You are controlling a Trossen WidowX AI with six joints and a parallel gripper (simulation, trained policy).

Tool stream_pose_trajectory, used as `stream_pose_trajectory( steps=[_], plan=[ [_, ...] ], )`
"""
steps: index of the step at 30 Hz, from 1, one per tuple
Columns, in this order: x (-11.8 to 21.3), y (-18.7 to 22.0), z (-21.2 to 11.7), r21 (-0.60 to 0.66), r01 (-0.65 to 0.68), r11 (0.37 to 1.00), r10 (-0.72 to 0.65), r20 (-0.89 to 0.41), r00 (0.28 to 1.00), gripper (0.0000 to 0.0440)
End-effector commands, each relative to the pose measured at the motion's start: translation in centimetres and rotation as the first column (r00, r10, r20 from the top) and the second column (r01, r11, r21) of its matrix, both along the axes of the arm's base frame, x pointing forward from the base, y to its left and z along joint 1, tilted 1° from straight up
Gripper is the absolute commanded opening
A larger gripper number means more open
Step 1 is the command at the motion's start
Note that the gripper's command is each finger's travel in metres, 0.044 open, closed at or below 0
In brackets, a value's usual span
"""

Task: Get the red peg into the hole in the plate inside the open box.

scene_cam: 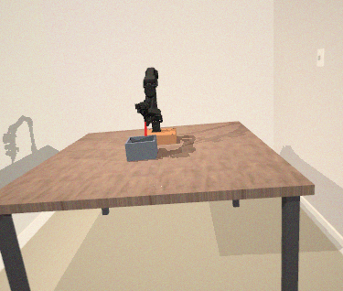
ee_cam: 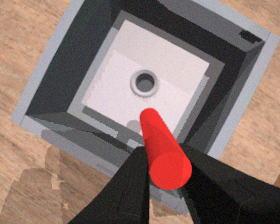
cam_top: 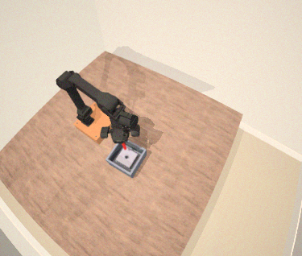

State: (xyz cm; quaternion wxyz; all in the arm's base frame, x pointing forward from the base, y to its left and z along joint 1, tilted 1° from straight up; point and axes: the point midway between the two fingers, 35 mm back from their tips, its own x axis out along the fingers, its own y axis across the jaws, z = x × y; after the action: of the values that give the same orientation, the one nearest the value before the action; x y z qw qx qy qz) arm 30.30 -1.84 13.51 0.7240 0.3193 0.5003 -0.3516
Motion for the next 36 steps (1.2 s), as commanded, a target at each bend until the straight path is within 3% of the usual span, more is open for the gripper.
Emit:
stream_pose_trajectory(
  steps=[1, 16, 22, 27, 36],
  plan=[
    [0.8, -1.1, -0.3, 0.009, 0.019, 1.000, -0.019, -0.001, 1.000, 0.0004],
    [2.8, -2.9, -3.9, 0.056, 0.038, 0.998, -0.034, -0.075, 0.997, 0.0018],
    [3.2, -3.4, -6.0, 0.057, 0.015, 0.998, -0.008, -0.124, 0.992, 0.0146],
    [4.1, -4.1, -6.7, 0.046, 0.002, 0.999, 0.004, -0.137, 0.991, 0.0175],
    [6.9, -5.9, -6.3, 0.021, -0.016, 1.000, 0.018, -0.100, 0.995, 0.0393]
  ],
)
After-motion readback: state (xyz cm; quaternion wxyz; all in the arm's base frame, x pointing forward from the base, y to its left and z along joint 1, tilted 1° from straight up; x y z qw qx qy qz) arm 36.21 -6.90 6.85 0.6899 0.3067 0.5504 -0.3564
